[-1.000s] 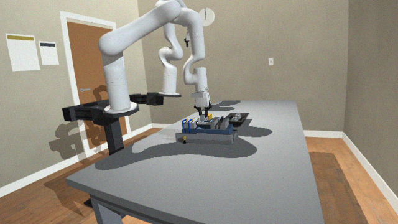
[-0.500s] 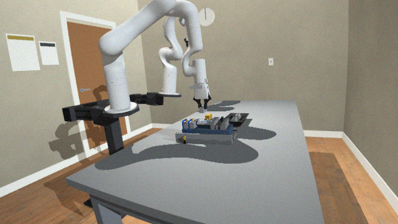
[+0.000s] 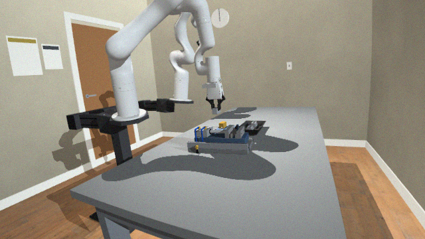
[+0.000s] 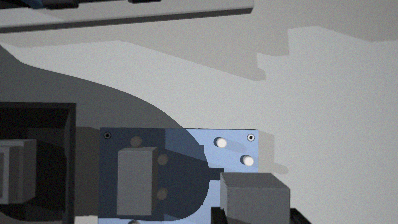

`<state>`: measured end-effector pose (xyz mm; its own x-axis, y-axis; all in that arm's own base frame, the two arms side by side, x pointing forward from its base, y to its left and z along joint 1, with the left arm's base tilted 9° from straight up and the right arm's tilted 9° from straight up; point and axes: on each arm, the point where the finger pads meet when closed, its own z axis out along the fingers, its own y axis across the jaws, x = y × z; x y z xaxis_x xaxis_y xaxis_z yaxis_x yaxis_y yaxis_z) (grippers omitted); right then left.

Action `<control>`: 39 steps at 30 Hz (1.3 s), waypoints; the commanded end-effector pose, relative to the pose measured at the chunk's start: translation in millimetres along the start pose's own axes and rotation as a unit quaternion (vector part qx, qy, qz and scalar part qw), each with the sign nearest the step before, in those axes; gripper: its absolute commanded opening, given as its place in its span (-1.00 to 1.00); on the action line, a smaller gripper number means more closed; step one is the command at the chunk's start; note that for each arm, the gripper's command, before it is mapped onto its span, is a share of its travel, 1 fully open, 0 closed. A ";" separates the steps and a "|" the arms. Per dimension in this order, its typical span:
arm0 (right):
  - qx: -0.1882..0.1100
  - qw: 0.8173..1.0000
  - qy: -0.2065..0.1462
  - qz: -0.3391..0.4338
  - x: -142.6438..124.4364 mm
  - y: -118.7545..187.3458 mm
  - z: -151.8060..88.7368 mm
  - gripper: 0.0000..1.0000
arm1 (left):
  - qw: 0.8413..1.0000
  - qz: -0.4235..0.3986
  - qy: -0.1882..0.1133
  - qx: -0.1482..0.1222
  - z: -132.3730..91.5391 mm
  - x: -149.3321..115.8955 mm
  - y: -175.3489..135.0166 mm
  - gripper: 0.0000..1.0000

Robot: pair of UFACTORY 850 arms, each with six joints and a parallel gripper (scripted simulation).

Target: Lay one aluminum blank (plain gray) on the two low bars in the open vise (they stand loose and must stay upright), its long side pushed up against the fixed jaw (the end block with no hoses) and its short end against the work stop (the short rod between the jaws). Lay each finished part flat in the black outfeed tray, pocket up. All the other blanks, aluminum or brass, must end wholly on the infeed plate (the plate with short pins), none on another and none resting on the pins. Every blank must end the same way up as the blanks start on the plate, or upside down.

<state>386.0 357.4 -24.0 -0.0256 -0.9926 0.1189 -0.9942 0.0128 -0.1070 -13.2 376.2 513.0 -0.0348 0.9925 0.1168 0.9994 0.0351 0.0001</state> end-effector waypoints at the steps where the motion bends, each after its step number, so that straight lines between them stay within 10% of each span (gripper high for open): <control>1: -0.001 1.000 0.000 0.000 -0.7 -0.8 -2.4 -1.00 | 1.000 0.000 0.001 0.000 -0.8 0.4 0.0 1.00; 39: -0.001 0.999 -0.001 -0.046 230.6 -193.2 -0.9 -1.00 | 1.000 0.000 0.001 0.000 -0.8 0.4 0.0 1.00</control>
<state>556.0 155.2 19.2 0.0529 -0.9897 0.1331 -0.9918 -0.0676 -0.1087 -13.2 376.2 513.0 -0.0348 0.9925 0.1168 0.9994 0.0351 0.0001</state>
